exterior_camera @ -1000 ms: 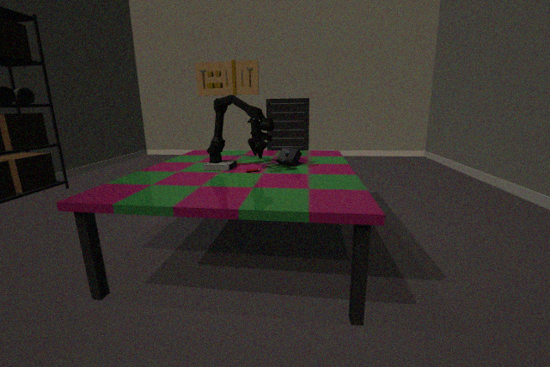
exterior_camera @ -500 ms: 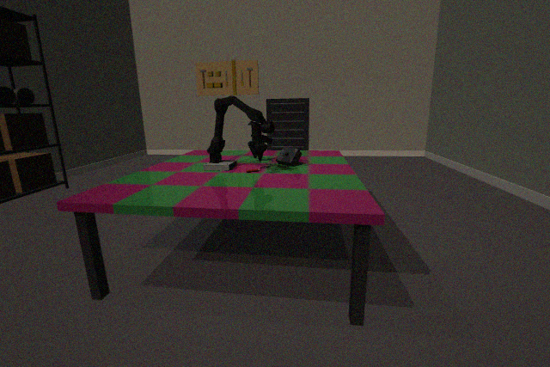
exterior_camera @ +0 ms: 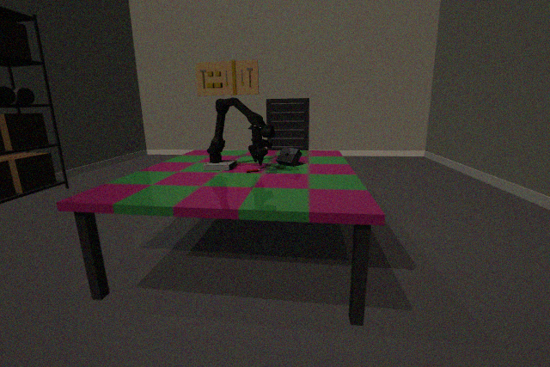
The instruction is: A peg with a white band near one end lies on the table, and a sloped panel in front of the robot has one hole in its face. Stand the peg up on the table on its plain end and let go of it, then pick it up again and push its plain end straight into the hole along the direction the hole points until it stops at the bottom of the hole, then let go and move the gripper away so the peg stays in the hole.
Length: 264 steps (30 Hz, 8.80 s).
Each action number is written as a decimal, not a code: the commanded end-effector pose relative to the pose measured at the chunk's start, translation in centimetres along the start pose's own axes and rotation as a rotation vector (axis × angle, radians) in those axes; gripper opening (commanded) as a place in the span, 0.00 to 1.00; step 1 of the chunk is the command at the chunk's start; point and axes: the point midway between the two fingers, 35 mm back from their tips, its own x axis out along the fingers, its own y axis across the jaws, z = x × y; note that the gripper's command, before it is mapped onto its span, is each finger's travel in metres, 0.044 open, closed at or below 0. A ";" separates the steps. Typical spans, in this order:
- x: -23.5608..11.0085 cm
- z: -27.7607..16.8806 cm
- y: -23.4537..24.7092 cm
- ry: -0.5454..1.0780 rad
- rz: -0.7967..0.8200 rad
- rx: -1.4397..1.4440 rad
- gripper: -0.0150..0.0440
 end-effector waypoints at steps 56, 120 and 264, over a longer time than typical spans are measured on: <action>4.1 -0.4 0.3 0.010 0.004 0.005 0.34; 1.2 -3.0 0.3 -0.499 0.006 0.001 0.34; 0.8 -9.8 0.3 -1.300 -0.002 -0.004 0.34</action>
